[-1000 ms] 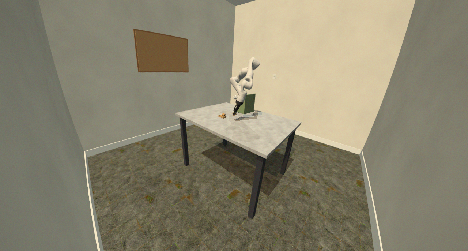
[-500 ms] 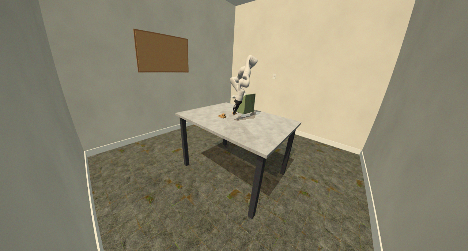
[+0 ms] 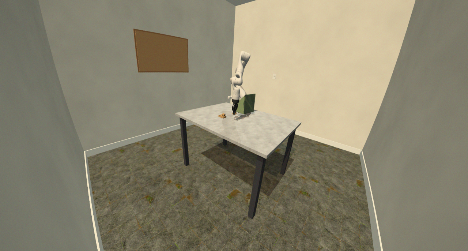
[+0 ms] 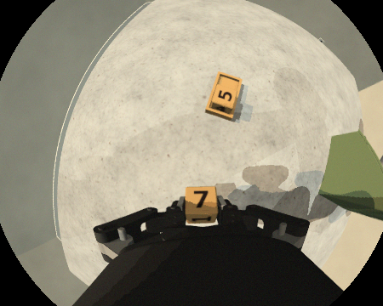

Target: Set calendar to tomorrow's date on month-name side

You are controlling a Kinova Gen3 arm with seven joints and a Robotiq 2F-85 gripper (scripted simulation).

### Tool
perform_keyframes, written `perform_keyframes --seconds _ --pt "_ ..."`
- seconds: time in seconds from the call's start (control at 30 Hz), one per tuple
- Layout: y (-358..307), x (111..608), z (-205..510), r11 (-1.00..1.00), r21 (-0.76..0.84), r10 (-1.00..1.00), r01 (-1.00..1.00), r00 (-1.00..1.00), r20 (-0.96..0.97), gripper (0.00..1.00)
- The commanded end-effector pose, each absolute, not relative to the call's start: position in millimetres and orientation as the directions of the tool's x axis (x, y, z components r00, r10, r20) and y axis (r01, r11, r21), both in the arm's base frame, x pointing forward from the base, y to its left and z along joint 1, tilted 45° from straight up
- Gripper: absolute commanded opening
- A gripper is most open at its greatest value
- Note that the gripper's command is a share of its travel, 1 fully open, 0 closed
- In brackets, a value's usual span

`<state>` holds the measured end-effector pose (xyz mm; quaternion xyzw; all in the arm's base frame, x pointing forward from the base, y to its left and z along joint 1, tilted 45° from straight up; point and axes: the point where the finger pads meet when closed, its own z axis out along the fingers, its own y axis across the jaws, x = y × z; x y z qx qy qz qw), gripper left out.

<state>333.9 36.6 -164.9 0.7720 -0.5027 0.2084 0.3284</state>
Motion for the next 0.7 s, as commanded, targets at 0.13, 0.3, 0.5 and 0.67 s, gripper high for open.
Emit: perform_keyframes --seconds 0.13,0.3,0.5,0.67 --pt "37.5 336.6 -160.8 -0.265 0.287 -0.667 -0.92 0.391 0.634 0.28" --pt "36.6 335.8 -161.5 -0.263 0.292 -0.691 -0.919 0.391 0.608 0.28" --pt "35.4 335.4 -161.6 -0.262 0.297 -0.767 -0.918 0.385 0.514 0.28" --pt "35.4 337.4 -159.5 -0.265 0.289 -0.81 -0.92 0.375 0.451 0.28"
